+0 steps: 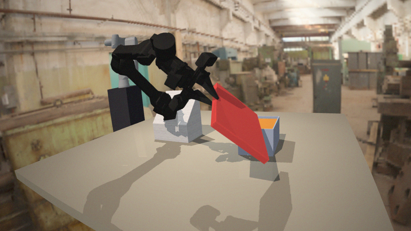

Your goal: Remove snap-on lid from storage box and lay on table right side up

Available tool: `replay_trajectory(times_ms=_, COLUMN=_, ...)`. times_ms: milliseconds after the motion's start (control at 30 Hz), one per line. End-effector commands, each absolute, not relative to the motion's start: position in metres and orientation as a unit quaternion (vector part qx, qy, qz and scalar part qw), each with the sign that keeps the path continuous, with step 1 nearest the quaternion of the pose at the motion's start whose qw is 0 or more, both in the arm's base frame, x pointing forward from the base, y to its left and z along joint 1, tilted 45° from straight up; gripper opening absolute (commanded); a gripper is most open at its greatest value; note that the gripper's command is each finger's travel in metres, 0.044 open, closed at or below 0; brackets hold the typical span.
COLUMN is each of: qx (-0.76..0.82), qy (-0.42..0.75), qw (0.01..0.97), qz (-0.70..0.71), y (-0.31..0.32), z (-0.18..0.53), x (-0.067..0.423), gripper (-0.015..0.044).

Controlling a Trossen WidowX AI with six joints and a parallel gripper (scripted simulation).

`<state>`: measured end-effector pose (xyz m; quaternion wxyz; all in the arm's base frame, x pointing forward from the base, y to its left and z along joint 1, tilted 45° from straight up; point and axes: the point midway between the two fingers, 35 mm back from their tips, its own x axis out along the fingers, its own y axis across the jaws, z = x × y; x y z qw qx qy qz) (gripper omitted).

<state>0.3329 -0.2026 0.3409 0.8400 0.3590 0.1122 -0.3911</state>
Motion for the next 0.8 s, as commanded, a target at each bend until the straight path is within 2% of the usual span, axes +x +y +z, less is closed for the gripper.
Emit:
replay_trajectory(times_ms=0, qx=0.359, qy=0.112, qw=0.842, qz=-0.385, y=-0.206, z=0.348, x=0.334, gripper=0.0000)
replay_trajectory(times_ms=767, qx=0.359, qy=0.112, qw=0.843, qz=-0.385, y=-0.216, z=0.330, x=0.331, gripper=0.0000)
